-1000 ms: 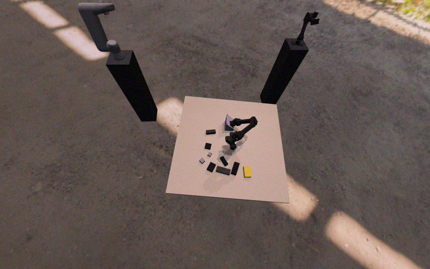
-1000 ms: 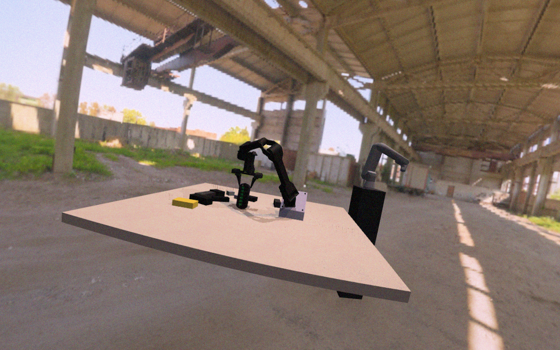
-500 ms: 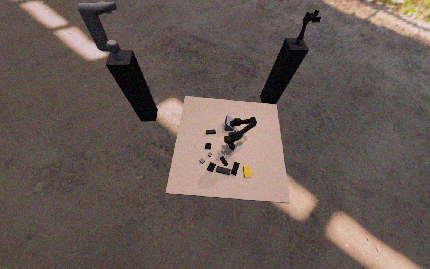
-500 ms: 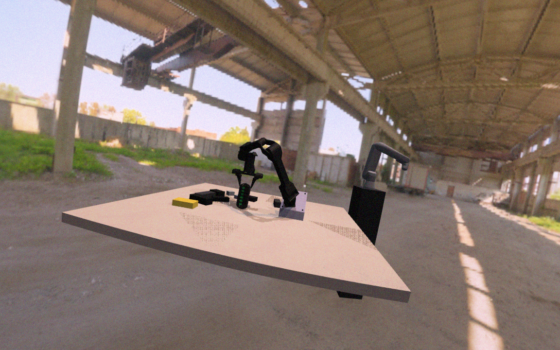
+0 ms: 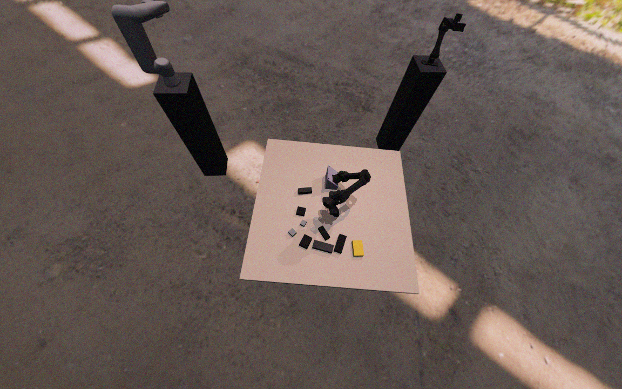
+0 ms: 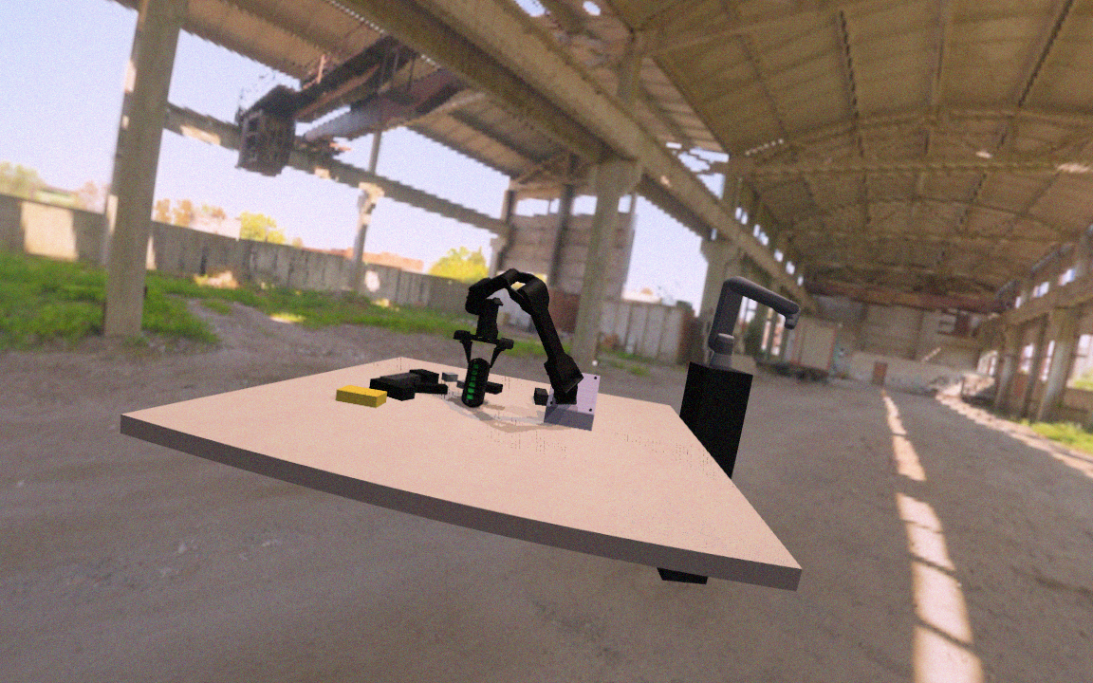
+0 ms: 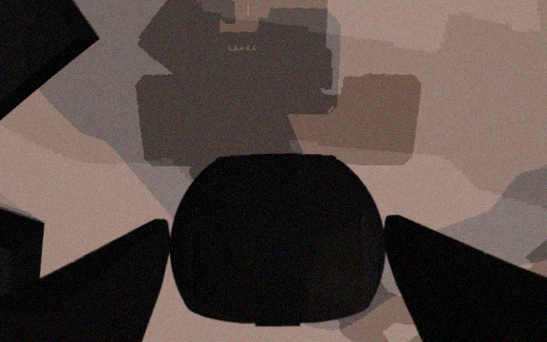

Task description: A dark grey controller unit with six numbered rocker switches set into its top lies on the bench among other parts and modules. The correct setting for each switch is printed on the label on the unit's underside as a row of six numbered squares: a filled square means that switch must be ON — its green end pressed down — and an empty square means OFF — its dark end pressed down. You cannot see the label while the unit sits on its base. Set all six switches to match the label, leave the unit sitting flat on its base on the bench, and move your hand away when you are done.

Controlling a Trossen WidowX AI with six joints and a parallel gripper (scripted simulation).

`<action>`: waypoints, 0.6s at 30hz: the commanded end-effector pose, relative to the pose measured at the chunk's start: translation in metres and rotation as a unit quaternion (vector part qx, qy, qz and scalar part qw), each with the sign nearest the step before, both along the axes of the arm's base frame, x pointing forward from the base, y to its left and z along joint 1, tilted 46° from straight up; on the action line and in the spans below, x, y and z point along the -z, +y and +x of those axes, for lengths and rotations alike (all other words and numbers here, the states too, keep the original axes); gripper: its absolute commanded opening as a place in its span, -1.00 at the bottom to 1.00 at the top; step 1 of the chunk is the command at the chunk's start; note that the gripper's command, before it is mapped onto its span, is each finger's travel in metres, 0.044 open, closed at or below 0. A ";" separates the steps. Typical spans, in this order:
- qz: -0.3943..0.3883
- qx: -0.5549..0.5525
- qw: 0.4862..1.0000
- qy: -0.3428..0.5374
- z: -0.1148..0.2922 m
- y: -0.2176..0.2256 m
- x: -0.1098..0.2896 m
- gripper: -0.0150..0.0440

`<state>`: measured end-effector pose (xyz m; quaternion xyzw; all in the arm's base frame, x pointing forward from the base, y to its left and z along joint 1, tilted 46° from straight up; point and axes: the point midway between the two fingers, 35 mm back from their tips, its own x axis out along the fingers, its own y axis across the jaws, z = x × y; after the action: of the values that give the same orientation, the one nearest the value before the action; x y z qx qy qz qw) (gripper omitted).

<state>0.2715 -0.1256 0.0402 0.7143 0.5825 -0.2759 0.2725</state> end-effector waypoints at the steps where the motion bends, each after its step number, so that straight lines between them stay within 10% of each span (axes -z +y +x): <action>1: 0.003 -0.008 1.000 0.004 0.001 0.003 0.007 0.65; 18: 0.003 -0.008 1.000 0.004 0.001 -0.003 0.019 0.65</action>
<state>0.2712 -0.1321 0.0270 0.7143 0.5818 -0.2768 0.2733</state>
